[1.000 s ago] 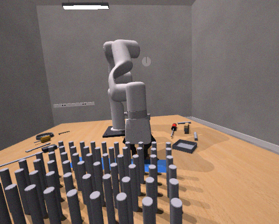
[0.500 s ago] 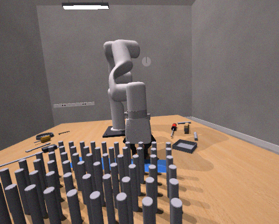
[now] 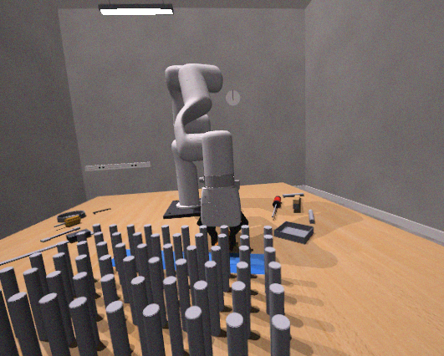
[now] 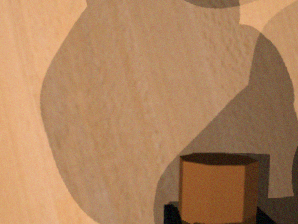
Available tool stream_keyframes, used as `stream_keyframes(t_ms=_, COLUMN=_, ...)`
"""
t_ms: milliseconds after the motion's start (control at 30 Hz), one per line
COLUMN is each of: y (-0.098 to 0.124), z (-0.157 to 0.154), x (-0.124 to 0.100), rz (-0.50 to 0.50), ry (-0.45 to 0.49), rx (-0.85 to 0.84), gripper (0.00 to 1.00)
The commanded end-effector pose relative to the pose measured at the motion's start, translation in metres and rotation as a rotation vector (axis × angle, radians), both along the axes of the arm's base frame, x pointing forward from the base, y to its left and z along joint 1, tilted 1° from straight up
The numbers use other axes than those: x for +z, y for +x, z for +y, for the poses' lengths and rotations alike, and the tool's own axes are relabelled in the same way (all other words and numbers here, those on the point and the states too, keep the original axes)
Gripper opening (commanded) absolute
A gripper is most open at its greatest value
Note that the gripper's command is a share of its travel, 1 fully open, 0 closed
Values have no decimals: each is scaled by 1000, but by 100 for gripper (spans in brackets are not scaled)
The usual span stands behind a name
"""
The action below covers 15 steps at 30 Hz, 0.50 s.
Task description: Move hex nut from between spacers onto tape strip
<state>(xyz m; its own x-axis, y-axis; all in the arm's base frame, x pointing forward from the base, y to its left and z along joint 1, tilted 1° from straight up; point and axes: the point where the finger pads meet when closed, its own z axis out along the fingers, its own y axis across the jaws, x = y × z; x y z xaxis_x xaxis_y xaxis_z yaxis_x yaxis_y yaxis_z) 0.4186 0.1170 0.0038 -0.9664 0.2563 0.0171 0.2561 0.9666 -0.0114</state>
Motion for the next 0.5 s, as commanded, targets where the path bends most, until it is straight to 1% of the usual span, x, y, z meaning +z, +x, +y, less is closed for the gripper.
stream_keyframes(t_ms=0, y=-4, z=2, x=1, rz=-4, ry=1, rx=0, gripper=0)
stream_keyframes(t_ms=100, y=-5, z=2, x=2, rz=-4, ry=1, rx=0, gripper=0)
stream_keyframes(t_ms=467, y=-25, z=8, x=2, rz=-4, ry=1, rx=0, gripper=0)
